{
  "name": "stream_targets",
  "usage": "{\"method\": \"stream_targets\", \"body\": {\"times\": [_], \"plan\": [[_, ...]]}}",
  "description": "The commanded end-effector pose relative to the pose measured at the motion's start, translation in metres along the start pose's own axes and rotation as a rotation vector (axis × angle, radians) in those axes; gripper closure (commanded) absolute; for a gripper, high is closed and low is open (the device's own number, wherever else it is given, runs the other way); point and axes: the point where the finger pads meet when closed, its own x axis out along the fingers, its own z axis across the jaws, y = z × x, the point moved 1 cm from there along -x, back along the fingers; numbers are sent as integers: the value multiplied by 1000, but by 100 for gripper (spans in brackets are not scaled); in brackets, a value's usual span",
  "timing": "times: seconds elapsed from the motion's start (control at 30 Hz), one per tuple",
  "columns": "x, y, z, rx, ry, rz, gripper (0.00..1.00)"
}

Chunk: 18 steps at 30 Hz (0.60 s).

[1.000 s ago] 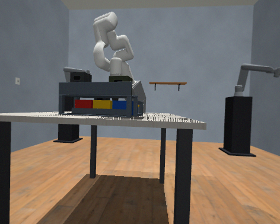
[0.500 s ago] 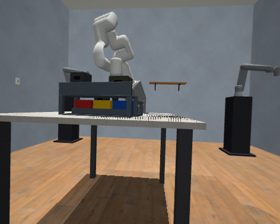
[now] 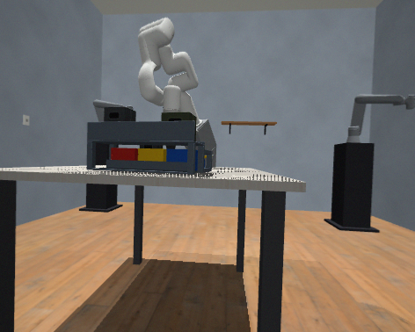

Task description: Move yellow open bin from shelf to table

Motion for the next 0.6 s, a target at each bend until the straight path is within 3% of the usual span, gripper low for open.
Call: {"method": "stream_targets", "body": {"times": [0.0, 0.57], "plan": [[-1, 0, 1, 0, -2, 1, 100], [-3, 0, 1, 0, -2, 1, 100]]}}
